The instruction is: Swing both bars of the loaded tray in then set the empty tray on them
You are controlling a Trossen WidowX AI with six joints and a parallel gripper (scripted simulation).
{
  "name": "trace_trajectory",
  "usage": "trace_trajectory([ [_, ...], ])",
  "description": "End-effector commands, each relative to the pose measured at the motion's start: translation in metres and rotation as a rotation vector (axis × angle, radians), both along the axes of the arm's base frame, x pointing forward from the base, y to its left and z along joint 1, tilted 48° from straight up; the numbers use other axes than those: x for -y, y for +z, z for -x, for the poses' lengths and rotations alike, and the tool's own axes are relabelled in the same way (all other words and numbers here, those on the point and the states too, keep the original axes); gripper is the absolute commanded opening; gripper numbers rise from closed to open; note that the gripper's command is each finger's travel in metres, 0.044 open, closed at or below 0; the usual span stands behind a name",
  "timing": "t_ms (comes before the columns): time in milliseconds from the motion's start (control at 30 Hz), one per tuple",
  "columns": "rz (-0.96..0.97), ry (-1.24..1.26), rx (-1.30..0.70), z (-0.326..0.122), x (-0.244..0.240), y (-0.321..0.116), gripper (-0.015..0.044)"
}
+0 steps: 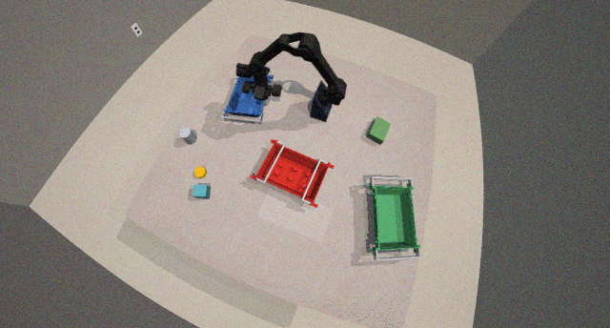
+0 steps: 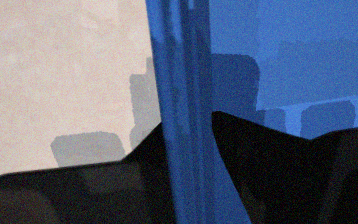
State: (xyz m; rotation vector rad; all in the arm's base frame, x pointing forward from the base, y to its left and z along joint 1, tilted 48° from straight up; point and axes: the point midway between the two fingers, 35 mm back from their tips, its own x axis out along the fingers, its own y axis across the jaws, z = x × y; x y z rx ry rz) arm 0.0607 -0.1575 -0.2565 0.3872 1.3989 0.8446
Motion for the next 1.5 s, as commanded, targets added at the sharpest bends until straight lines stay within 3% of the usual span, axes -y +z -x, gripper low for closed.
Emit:
trace_trajectory([
  [0, -0.008, -0.002, -0.002, 0.0, -0.002, 0.001, 0.0056],
  [300, -0.007, -0.002, -0.002, -0.002, 0.019, 0.018, 0.0],
  [533, -0.007, -0.002, -0.003, -0.004, 0.055, 0.055, 0.0],
  [1467, -0.005, -0.002, -0.003, -0.015, 0.136, 0.089, 0.0],
])
